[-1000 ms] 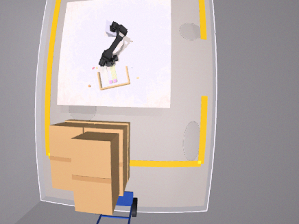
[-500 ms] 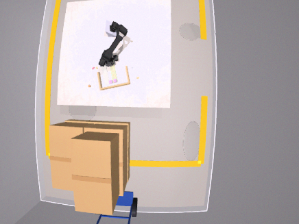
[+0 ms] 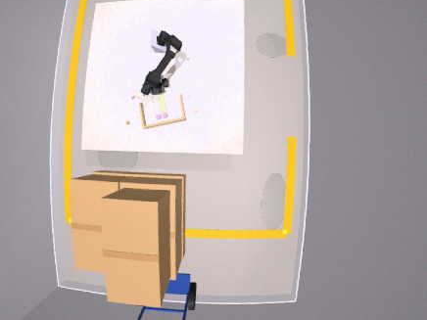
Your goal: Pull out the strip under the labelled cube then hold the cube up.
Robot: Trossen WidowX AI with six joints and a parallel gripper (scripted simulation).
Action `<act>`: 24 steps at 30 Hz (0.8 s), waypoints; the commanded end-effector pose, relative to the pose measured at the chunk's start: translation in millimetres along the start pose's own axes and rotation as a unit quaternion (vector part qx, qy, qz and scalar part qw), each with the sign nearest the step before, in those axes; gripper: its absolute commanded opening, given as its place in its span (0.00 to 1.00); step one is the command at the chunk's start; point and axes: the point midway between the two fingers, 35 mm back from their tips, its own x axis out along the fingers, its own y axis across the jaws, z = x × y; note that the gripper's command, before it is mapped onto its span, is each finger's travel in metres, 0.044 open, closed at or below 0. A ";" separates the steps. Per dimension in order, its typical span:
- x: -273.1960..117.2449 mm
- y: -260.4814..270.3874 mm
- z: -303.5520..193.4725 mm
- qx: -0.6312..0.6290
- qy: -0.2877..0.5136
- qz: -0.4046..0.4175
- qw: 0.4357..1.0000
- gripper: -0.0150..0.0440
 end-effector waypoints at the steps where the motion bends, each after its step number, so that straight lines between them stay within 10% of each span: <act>1: 1.8 0.4 0.6 0.001 0.000 0.001 1.000 0.25; 24: 2.7 0.1 -28.9 0.002 0.000 0.001 1.000 0.25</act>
